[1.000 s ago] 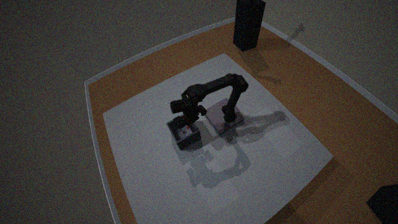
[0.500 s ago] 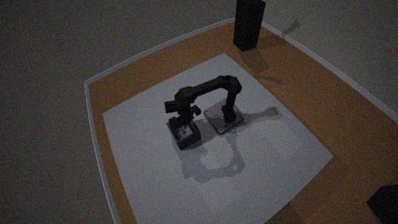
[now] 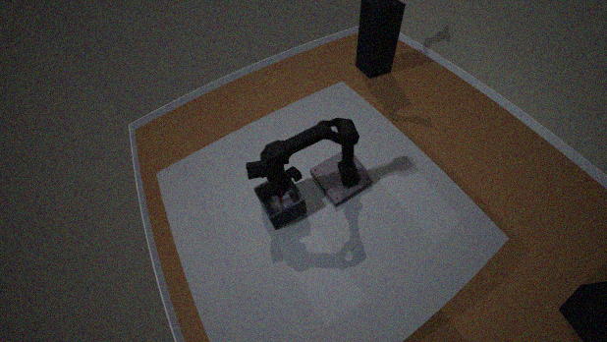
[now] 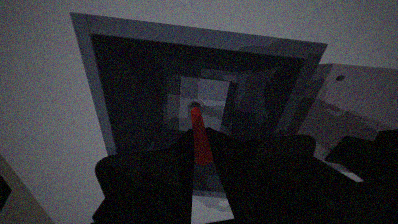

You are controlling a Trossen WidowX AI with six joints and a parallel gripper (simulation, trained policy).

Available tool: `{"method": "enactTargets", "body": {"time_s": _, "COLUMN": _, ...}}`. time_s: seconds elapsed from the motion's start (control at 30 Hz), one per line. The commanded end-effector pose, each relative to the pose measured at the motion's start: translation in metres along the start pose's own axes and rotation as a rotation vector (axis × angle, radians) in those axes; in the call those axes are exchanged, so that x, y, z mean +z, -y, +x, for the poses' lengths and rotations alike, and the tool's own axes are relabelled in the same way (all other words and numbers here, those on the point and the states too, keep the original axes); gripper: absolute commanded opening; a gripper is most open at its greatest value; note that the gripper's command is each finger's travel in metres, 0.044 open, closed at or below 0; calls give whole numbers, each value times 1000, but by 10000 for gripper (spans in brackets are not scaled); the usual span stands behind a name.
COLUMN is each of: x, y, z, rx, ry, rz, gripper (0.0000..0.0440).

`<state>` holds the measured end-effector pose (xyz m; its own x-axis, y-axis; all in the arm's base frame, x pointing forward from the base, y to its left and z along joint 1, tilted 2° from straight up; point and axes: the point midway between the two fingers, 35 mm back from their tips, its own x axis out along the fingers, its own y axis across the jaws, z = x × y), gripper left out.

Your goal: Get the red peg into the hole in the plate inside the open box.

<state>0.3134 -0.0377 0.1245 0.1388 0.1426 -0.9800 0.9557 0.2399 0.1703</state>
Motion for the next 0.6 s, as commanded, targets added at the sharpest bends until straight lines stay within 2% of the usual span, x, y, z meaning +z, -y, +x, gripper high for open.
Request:
{"method": "enactTargets", "body": {"time_s": 0.0, "x": 1, "y": 0, "z": 13, "rx": -10, "ry": -19, "rz": -13, "gripper": 0}}
{"method": "enactTargets", "body": {"time_s": 0.17, "x": 3, "y": -2, "z": 29, "rx": -20, "ry": -31, "rz": -36, "gripper": 0}}
{"method": "enactTargets", "body": {"time_s": 0.23, "x": 4, "y": -2, "z": 35, "rx": -27, "ry": -33, "rz": -42, "gripper": 27}}
{"method": "enactTargets", "body": {"time_s": 0.37, "x": 6, "y": -3, "z": 44, "rx": -33, "ry": -30, "rz": -61, "gripper": 23}}
{"method": "enactTargets", "body": {"time_s": 0.57, "x": 3, "y": -6, "z": 47, "rx": -48, "ry": -44, "rz": -84, "gripper": 101}}
